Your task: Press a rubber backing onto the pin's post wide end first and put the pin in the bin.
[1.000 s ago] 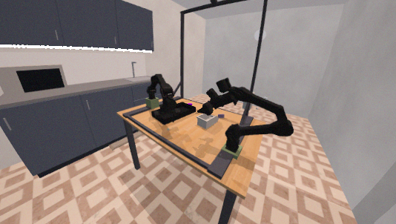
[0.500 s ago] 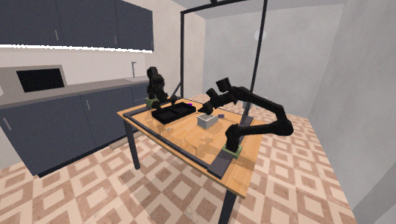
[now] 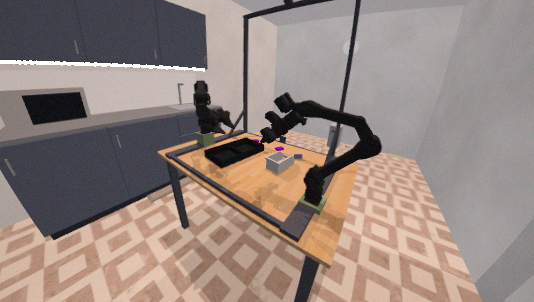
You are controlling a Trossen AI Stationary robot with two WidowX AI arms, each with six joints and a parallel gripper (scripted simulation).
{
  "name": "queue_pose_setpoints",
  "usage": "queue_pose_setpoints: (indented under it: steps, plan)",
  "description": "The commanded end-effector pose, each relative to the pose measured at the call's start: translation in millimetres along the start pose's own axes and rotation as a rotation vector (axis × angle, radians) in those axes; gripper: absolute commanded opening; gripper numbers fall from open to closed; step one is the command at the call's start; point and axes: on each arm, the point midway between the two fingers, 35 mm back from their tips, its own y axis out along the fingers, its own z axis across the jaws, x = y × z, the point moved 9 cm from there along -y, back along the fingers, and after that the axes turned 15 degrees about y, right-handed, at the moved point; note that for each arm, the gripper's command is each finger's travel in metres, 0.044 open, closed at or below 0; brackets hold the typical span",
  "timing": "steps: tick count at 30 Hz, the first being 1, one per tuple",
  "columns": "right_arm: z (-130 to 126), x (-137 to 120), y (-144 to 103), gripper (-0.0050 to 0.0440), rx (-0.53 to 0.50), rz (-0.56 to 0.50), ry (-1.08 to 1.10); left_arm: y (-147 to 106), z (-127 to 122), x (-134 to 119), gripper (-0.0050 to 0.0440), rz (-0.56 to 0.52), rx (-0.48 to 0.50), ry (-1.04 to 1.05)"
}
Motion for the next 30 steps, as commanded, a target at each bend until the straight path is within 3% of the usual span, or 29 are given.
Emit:
queue_pose_setpoints:
  steps: [1,12,26,30]
  plan:
    - [19.9,19.8,-10.6,0.0440,-0.109,-0.035,0.112,7.9,8.6,27.9,0.0130,0.049,-0.018,0.027]
    - [71.5,54.1,-12.5,0.0440,-0.181,-0.173,0.408,81.3,26.8,87.7,0.0130,0.260,-0.098,0.101]
    - [78.1,65.2,-13.4,0.0440,-0.296,-0.220,0.577,136.1,34.5,106.8,0.0130,0.371,-0.150,0.136]
    - [81.9,70.8,-13.5,0.0440,-0.341,-0.232,0.623,162.5,37.1,111.3,0.0130,0.419,-0.176,0.150]
